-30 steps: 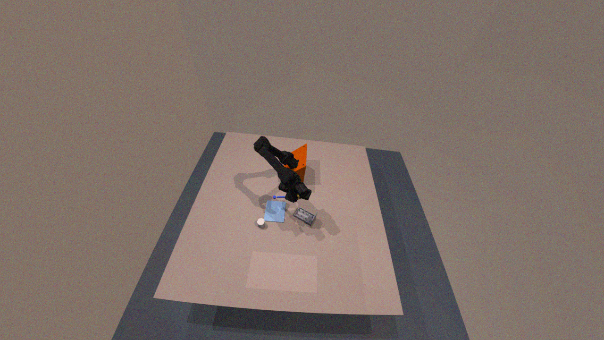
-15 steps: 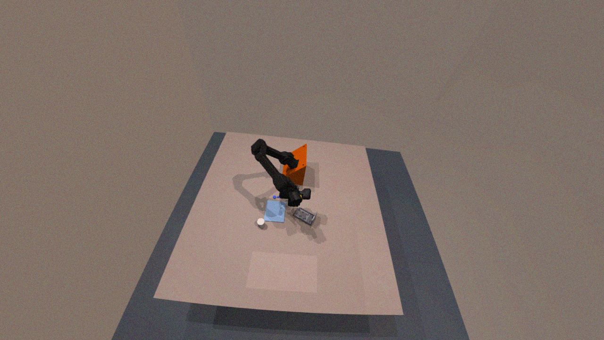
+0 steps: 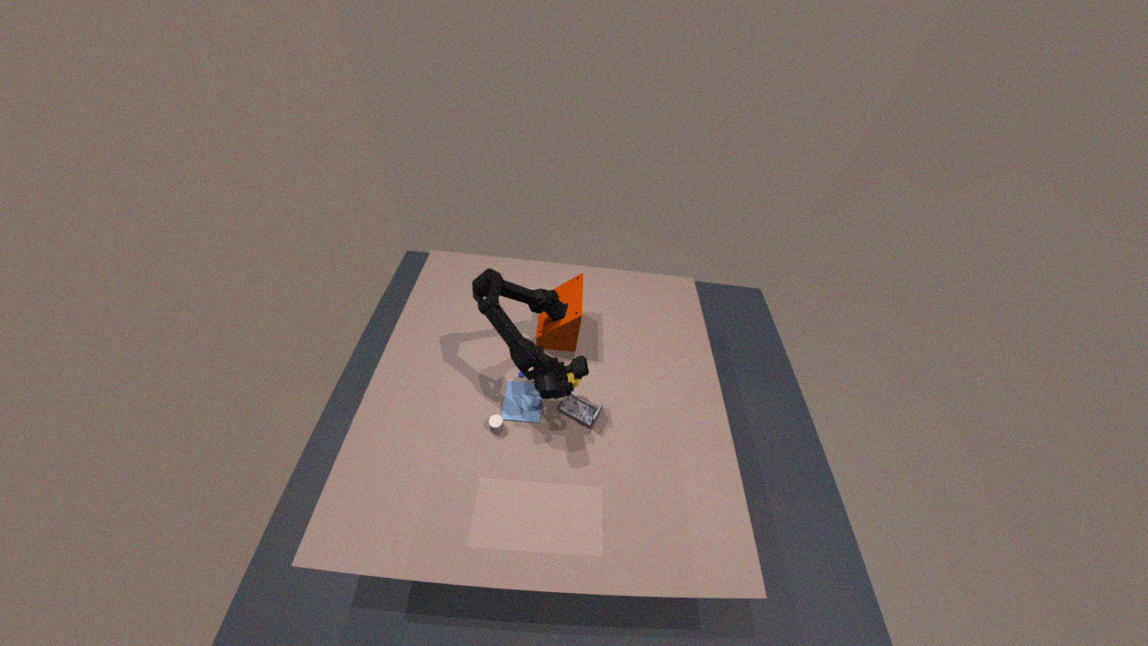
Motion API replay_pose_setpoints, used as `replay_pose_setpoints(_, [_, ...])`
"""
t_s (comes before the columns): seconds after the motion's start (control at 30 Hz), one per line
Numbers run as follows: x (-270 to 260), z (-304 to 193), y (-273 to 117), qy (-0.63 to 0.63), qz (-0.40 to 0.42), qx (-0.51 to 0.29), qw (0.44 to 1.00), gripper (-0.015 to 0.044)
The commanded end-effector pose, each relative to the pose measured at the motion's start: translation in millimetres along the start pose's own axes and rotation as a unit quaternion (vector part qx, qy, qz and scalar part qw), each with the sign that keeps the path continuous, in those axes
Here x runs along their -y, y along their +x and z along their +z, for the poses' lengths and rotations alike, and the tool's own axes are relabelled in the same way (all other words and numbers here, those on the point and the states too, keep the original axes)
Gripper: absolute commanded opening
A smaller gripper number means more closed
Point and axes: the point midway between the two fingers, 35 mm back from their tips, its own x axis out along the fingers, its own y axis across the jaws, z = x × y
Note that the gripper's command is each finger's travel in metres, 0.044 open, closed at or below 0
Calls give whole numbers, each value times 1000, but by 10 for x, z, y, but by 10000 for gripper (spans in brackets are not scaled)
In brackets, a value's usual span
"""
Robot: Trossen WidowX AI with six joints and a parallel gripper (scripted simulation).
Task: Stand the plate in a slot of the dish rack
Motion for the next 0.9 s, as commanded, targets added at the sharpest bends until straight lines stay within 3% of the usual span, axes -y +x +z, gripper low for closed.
replay_pose_setpoints(0.0, [15,5,84,-44,42,9,998,0])
replay_pose_setpoints(0.87, [180,116,342,-282,183,178,925,0])
